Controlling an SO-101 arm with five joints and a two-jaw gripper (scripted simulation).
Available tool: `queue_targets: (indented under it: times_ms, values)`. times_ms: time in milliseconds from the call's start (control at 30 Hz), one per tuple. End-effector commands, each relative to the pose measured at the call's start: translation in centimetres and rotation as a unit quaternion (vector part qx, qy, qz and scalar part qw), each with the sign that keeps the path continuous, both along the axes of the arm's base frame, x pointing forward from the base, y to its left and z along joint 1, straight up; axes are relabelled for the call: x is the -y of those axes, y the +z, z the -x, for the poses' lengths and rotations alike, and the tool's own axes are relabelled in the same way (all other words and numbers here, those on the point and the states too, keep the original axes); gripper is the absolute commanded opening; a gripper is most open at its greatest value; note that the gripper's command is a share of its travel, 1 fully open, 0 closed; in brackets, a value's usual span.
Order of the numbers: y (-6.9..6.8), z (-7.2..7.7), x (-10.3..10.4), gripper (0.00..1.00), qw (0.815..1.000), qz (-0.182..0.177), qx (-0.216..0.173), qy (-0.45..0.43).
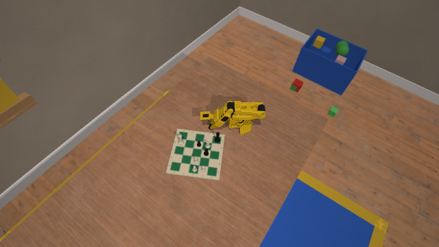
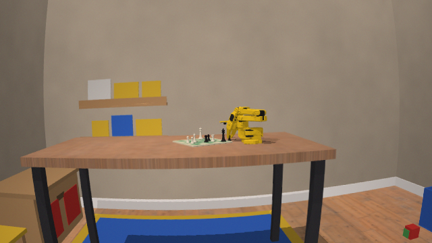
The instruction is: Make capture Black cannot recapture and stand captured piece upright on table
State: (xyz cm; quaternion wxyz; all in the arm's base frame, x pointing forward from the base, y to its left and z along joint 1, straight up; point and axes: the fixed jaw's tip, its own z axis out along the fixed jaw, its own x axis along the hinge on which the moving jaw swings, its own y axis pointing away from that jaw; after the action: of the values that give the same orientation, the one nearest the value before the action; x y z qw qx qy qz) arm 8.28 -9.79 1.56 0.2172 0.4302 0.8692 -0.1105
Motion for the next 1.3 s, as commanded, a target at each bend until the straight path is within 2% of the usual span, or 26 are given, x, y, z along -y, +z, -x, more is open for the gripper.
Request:
queue_targets:
  times_ms: [0,200,500,567,967,1267]
  values:
    - [-0.1,0.2,-0.1,0.09,1.000,-0.003,0.001,-0.007]
    - [0.8,0.2,-0.1,0.09,1.000,0.011,0.011,-0.007]
    - [3.1,0.2,-0.2,0.09,1.000,0.017,0.015,-0.007]
    - [3.1,0.2,-0.2,0.09,1.000,0.017,0.015,-0.007]
    - [6.2,0.2,-0.2,0.09,1.000,0.016,0.015,-0.007]
    - [7.1,0.2,-0.2,0.09,1.000,0.016,0.015,-0.007]
